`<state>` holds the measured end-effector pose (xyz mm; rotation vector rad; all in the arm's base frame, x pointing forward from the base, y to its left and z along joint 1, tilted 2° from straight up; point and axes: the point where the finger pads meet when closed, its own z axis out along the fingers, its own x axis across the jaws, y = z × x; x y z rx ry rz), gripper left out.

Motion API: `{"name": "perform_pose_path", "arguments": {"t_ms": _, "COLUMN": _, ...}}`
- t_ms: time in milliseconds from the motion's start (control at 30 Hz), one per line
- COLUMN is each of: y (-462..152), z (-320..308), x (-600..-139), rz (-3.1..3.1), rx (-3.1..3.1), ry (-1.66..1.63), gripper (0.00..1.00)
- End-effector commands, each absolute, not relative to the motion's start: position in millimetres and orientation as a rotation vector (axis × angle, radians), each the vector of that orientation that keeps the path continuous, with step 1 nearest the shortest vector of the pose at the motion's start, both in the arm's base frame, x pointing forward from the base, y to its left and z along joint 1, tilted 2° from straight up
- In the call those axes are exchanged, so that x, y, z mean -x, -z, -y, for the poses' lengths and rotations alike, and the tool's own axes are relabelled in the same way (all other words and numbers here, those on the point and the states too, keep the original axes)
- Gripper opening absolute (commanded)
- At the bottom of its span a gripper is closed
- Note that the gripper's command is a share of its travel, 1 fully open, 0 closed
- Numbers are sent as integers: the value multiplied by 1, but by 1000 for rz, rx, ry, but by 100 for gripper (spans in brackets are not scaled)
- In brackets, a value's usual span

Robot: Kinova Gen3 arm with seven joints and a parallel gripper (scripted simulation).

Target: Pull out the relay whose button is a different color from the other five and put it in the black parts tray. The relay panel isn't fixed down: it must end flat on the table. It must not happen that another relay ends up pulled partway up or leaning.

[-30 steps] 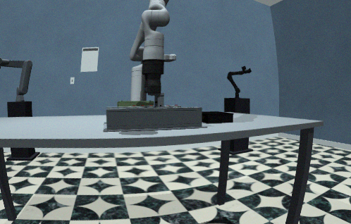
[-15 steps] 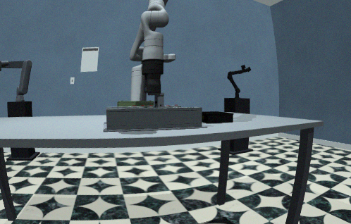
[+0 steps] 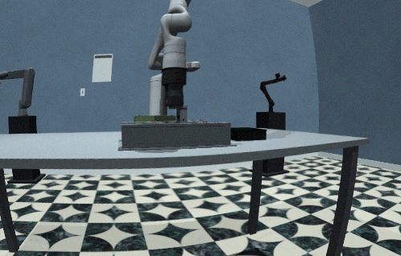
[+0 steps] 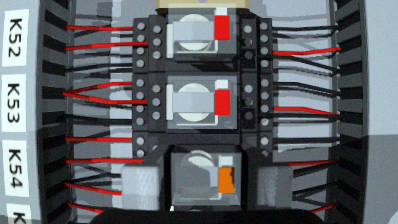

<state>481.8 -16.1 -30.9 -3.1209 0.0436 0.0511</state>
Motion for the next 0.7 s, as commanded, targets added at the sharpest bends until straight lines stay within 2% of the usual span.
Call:
{"name": "perform_pose_path", "arguments": {"t_ms": 0, "y": 30, "z": 16, "x": -483, "rz": -44, "rx": 3121, "ry": -45, "gripper": 0}}
{"name": "perform_pose_path", "arguments": {"t_ms": 667, "y": 23, "z": 16, "x": -483, "rz": -44, "rx": 3121, "ry": -45, "gripper": 0}}
